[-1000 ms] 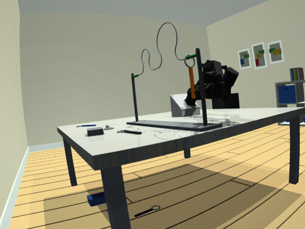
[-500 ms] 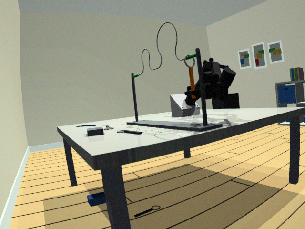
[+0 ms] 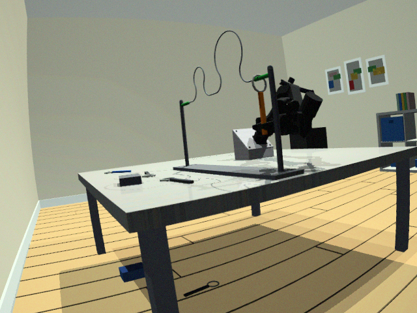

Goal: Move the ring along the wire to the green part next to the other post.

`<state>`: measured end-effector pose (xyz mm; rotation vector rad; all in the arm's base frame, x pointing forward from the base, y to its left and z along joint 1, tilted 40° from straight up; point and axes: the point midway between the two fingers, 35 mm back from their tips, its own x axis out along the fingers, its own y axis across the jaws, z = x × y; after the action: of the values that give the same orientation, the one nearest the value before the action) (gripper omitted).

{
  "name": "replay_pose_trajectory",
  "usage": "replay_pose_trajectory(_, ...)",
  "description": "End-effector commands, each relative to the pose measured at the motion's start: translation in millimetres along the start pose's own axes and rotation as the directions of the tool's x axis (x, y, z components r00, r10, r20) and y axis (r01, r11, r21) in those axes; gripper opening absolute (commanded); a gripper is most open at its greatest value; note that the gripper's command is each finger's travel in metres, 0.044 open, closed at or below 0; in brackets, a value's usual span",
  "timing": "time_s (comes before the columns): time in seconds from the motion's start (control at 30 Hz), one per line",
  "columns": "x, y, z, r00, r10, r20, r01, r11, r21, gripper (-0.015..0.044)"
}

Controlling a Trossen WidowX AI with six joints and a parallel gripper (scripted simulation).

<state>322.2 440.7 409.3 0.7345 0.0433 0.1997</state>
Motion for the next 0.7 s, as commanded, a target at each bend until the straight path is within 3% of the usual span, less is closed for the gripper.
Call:
replay_pose_trajectory(0.0, 0.7, 0.0, 0.0, 1.0, 0.002, -0.002, -0.002, 1.0, 0.004, 0.016)
replay_pose_trajectory(0.17, 0.0, 0.0, 0.0, 1.0, 0.0, 0.0, 0.0, 1.0, 0.0, 0.0029)
replay_pose_trajectory(0.23, 0.0, 0.0, 0.0, 1.0, 0.0, 0.0, 0.0, 1.0, 0.0, 0.0015)
replay_pose_trajectory(0.43, 0.0, 0.0, 0.0, 1.0, 0.0, 0.0, 0.0, 1.0, 0.0, -0.0142)
replay_pose_trajectory(0.67, 0.0, -0.2, 2.6, 1.0, 0.0, 0.0, 0.0, 1.0, 0.001, -0.015)
